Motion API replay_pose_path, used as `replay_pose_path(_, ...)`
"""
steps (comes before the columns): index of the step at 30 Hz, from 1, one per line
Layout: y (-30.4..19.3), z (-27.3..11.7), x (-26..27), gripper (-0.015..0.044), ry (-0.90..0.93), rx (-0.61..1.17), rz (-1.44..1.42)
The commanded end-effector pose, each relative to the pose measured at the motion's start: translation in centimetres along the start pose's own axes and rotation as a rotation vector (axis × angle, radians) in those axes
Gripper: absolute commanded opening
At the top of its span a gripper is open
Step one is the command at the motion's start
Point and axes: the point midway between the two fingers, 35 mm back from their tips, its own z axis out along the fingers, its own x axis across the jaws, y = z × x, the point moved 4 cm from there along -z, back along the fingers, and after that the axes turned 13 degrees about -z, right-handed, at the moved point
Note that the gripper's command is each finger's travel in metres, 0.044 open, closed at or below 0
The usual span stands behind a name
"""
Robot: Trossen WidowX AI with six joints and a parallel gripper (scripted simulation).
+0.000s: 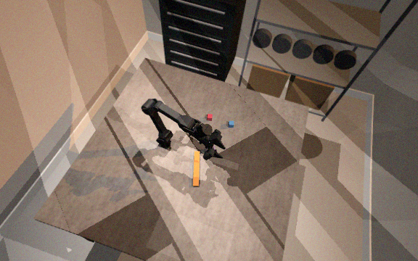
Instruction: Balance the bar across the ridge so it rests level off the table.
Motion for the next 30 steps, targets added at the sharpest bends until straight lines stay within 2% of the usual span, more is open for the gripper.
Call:
replay_pose_path(1, -1.9, 1.0, 0.6, 0.0315, 0.036, 0.112, 0.156)
replay_pose_path(16, -7.5, 1.9, 2.6, 0.0315, 0.052, 0.467, 0.63)
replay_pose_path(30, -12.0, 1.1, 4.4, 0.0315, -0.067, 0.82, 1.035)
